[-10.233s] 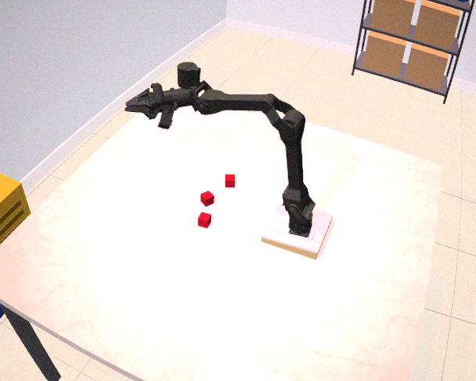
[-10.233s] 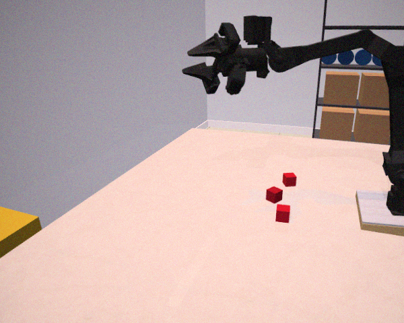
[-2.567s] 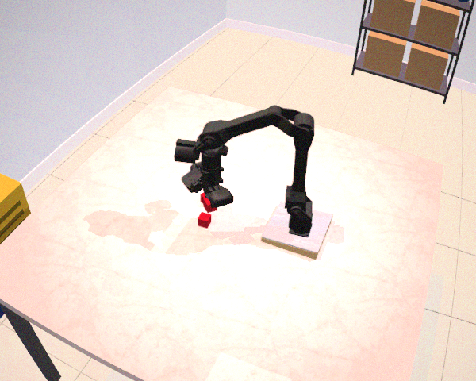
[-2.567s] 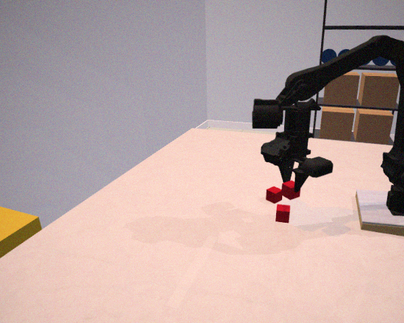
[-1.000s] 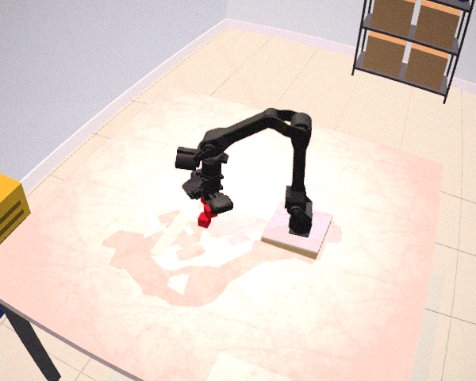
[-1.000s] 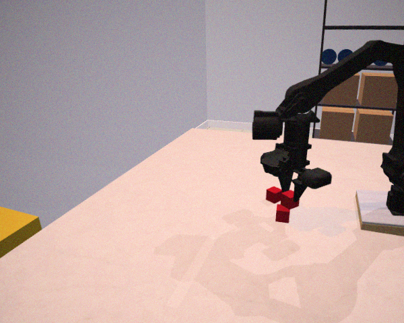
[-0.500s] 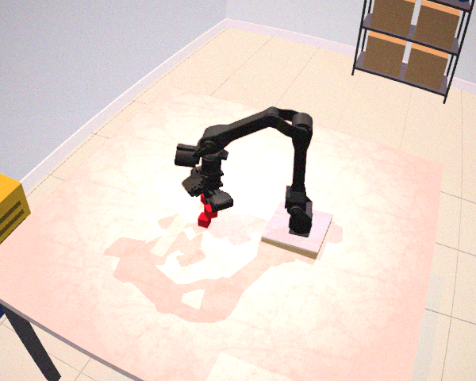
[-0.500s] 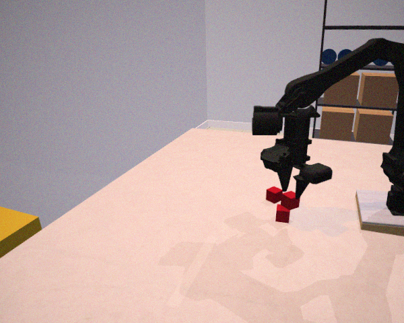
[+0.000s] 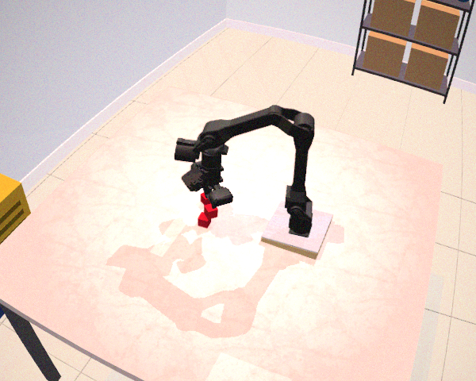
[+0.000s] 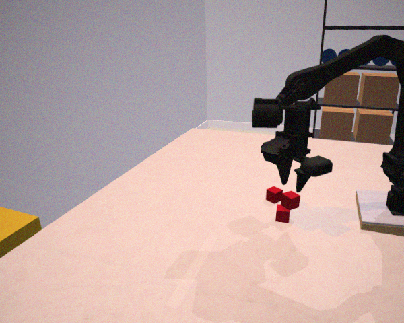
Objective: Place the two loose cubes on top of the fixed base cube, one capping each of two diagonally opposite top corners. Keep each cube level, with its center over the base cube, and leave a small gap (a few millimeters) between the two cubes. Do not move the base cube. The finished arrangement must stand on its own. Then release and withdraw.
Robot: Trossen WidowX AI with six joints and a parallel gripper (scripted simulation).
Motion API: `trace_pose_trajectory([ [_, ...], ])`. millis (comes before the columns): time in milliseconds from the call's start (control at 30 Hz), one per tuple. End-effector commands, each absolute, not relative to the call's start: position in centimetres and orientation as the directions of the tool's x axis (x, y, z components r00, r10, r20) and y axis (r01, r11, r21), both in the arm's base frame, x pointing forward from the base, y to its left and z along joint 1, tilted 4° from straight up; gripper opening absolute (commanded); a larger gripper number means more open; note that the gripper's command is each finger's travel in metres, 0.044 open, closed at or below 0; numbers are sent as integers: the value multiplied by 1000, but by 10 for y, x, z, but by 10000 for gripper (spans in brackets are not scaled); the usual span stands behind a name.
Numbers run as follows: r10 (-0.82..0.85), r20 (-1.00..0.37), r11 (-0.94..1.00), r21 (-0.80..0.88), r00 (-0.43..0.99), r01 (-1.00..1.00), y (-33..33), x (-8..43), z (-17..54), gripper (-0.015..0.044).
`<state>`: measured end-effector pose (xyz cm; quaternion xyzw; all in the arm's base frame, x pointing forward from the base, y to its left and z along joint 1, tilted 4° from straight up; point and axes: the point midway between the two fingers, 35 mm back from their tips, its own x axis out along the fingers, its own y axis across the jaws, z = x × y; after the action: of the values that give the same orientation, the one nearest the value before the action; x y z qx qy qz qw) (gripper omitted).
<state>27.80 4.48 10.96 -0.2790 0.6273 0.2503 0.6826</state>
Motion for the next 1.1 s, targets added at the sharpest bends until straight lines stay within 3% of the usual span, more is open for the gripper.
trace_pose_trajectory([
  [0,-9,-996,812,-58,87,-581,37,284,114,265],
  [300,-13,-996,1000,-14,89,-5,3,303,136,265],
  [600,-18,-996,827,37,92,562,-34,315,157,265],
  [900,-19,-996,800,40,92,598,-37,316,158,265],
  [1067,-19,-996,800,40,92,598,-37,321,124,265],
])
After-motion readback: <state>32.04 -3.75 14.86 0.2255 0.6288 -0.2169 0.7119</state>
